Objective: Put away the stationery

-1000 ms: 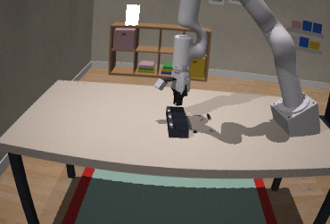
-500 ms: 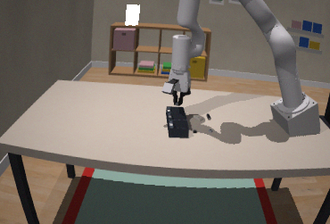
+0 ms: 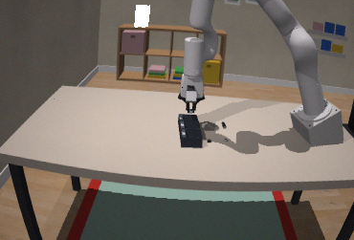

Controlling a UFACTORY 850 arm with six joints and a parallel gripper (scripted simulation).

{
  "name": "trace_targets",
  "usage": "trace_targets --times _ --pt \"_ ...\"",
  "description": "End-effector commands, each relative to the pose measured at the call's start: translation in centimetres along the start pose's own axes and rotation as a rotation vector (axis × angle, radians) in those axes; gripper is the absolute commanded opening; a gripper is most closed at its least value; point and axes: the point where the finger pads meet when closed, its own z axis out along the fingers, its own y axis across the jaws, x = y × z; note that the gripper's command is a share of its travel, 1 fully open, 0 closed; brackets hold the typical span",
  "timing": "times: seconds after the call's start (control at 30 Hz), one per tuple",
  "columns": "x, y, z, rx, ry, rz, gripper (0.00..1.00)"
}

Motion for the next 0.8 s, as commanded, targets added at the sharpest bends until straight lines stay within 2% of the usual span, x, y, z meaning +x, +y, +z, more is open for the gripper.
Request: trace_targets --times 0.0,0.37,0.77 --pt "0.0 0.1 0.0 -0.028 0.022 -0.006 0.0" --pt "0.0 0.0 0.0 -0.028 0.022 -0.006 0.0" --pt "0.0 0.1 2.4 -0.028 0.022 -0.006 0.0"
